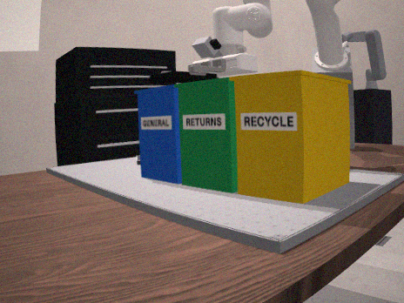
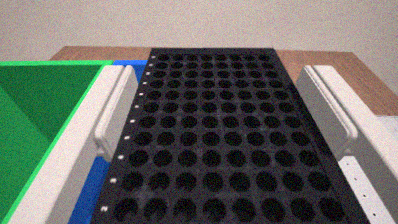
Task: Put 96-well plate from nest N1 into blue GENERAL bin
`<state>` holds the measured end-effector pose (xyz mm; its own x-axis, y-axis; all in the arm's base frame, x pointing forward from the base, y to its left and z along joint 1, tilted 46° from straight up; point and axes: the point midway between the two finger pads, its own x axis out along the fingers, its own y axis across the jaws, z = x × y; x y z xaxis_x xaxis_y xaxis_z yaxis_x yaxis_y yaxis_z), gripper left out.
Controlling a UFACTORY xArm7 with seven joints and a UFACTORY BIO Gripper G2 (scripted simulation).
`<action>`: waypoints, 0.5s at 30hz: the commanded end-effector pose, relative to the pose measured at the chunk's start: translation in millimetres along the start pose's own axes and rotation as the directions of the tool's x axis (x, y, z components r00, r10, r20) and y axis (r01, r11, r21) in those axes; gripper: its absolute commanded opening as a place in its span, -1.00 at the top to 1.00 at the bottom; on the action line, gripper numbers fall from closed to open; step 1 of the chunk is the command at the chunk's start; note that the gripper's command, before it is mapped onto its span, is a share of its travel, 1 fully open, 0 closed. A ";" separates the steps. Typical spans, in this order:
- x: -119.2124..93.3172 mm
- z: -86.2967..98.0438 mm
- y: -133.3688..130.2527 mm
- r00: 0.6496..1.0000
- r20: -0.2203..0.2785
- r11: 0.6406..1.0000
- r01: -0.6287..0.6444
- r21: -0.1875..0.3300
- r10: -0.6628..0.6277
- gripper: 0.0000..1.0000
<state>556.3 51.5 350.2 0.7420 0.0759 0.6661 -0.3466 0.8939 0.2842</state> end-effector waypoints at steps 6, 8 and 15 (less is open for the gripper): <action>12.7 -0.2 22.8 1.000 0.000 1.000 0.002 -0.002 -0.002 1.00; 13.5 -0.2 24.3 1.000 0.000 1.000 0.002 -0.002 -0.002 1.00; 13.7 -0.2 24.5 1.000 0.000 1.000 0.002 -0.002 -0.002 1.00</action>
